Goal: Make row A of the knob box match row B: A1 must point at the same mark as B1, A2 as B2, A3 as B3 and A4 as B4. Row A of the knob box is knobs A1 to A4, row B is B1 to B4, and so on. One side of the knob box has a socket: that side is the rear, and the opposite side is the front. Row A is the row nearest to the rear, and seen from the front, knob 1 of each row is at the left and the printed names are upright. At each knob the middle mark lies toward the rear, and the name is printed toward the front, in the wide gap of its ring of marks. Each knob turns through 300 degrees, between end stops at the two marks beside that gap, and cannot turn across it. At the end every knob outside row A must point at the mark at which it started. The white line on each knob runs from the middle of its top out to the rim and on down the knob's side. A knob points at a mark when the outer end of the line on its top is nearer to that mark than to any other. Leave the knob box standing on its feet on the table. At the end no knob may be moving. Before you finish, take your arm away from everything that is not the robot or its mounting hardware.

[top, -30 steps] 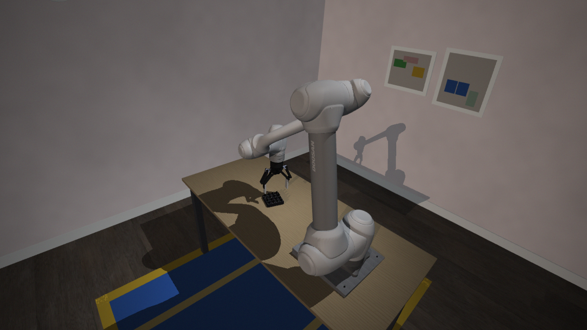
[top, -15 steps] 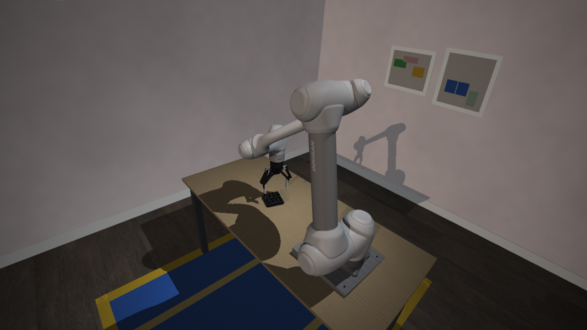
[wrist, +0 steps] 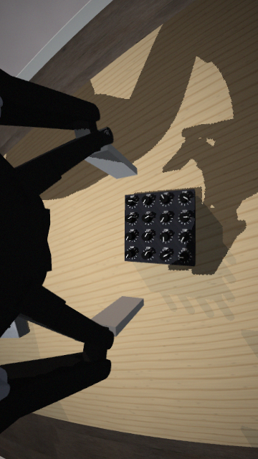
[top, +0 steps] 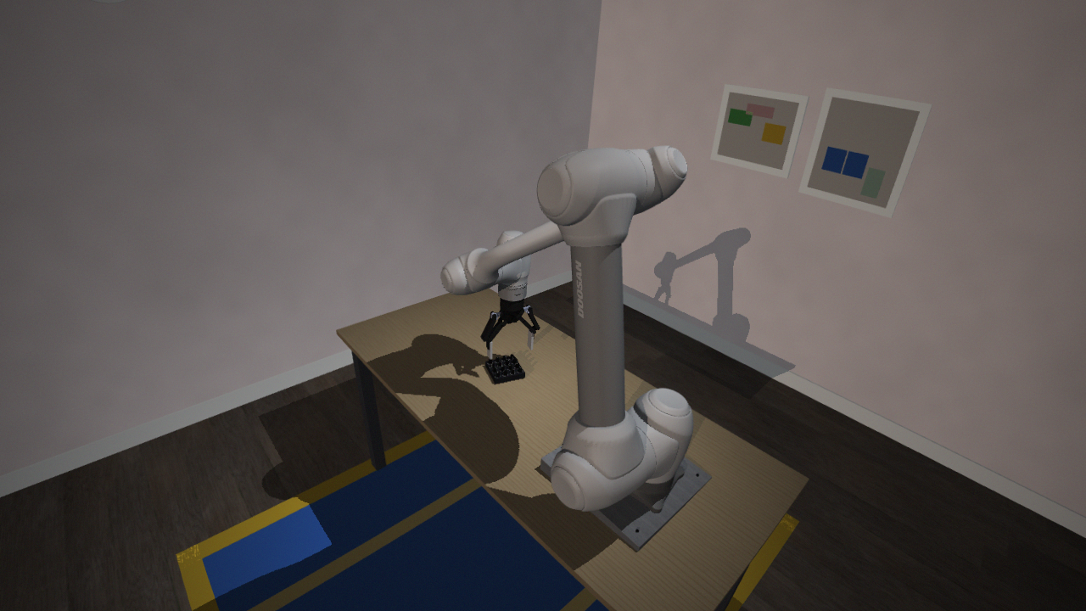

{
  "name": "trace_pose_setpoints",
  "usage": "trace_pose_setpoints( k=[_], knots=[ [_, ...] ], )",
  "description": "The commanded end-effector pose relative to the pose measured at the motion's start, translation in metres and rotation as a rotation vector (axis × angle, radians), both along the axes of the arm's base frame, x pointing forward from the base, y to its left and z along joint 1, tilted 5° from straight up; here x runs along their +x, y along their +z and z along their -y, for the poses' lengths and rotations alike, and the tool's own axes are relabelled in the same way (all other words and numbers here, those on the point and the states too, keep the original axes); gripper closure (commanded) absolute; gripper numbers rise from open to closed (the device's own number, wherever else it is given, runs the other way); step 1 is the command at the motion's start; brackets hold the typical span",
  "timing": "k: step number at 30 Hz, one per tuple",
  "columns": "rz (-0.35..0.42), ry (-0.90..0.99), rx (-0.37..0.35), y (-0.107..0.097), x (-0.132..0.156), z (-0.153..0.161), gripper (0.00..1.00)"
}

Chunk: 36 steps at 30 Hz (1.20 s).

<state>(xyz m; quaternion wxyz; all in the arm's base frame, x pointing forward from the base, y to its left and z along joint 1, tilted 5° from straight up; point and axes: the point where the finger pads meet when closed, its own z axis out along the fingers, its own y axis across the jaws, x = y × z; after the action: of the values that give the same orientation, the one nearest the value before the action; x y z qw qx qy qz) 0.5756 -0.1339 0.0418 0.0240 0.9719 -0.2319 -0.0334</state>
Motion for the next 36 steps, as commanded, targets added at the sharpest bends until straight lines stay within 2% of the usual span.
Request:
trace_pose_setpoints(
  k=[1, 36],
  knots=[
    [0.0, 0.0, 0.0, 0.0, -0.001, -0.001, 0.0],
    [0.0, 0.0, -0.001, 0.003, -0.044, -0.025, 0.0]
  ],
)
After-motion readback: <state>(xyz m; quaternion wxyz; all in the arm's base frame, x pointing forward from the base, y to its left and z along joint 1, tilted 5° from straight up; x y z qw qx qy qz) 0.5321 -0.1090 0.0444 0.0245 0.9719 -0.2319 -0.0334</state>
